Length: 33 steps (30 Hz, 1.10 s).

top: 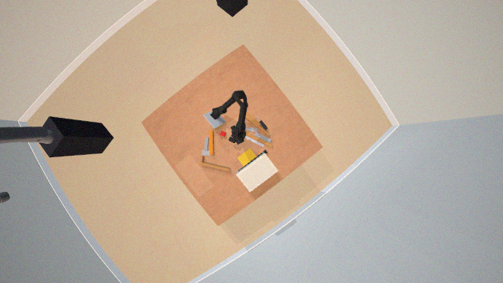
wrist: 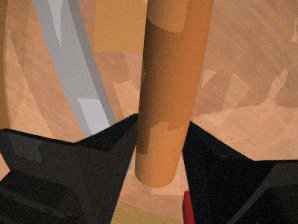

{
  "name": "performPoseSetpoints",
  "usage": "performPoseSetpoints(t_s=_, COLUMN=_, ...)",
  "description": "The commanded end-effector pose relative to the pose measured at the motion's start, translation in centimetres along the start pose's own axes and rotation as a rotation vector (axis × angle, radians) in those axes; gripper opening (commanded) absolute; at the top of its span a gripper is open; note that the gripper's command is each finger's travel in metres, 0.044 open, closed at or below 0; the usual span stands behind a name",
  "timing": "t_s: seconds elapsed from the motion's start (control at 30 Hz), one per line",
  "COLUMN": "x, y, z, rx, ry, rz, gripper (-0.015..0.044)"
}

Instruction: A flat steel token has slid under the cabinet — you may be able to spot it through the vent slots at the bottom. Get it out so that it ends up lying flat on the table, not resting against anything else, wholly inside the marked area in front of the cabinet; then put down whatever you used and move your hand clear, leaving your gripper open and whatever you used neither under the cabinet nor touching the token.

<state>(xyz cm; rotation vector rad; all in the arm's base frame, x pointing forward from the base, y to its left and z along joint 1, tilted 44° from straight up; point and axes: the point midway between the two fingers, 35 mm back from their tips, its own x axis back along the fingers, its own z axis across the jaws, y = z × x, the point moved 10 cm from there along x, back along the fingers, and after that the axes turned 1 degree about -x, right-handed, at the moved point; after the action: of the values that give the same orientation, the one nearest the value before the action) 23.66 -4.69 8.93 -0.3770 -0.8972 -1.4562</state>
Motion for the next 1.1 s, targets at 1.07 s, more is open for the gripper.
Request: performPoseSetpoints(t_s=1.07, x=0.2, y=1.0, z=0.9, rx=-0.238, ry=-0.004, rz=-0.005, gripper=0.0)
